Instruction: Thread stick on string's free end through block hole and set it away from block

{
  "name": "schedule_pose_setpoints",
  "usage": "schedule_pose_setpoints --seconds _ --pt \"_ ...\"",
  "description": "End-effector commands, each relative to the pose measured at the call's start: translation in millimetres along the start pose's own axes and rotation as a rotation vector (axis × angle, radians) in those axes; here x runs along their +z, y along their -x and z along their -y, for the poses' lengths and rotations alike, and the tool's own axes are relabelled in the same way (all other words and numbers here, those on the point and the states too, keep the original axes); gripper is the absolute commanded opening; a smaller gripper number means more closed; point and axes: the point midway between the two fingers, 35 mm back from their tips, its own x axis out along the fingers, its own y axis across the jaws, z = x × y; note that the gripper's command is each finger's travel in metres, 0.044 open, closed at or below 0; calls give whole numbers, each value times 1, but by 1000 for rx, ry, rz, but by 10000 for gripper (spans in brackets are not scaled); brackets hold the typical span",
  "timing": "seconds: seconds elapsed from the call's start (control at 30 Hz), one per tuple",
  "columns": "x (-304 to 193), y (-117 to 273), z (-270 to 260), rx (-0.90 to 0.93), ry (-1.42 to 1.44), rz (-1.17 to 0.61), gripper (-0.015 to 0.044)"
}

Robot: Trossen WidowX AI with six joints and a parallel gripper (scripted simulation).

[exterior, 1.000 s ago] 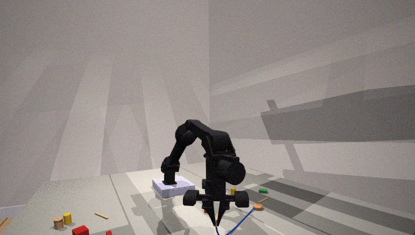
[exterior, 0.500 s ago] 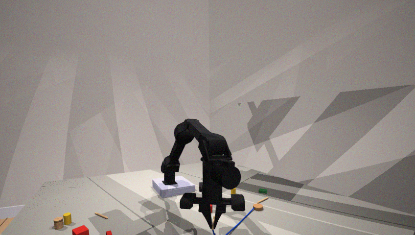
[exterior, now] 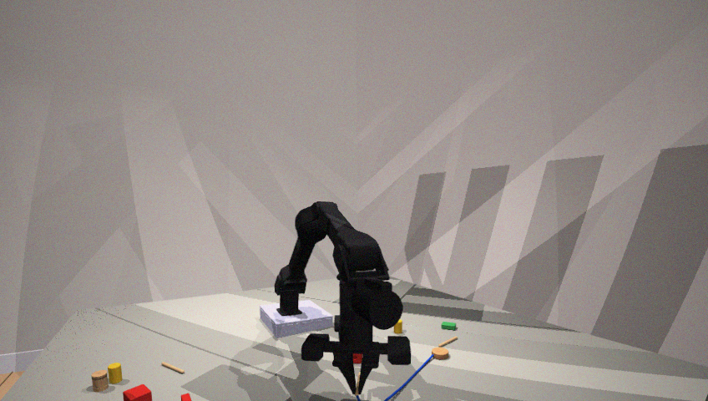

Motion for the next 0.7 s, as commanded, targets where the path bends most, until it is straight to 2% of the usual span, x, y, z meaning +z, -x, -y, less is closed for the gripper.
schedule_pose_setpoints --seconds 0.0,0.67 --pt "2 -2 -4 2 6 -1 0" --pt "14 -18 -20 3 6 2 0"
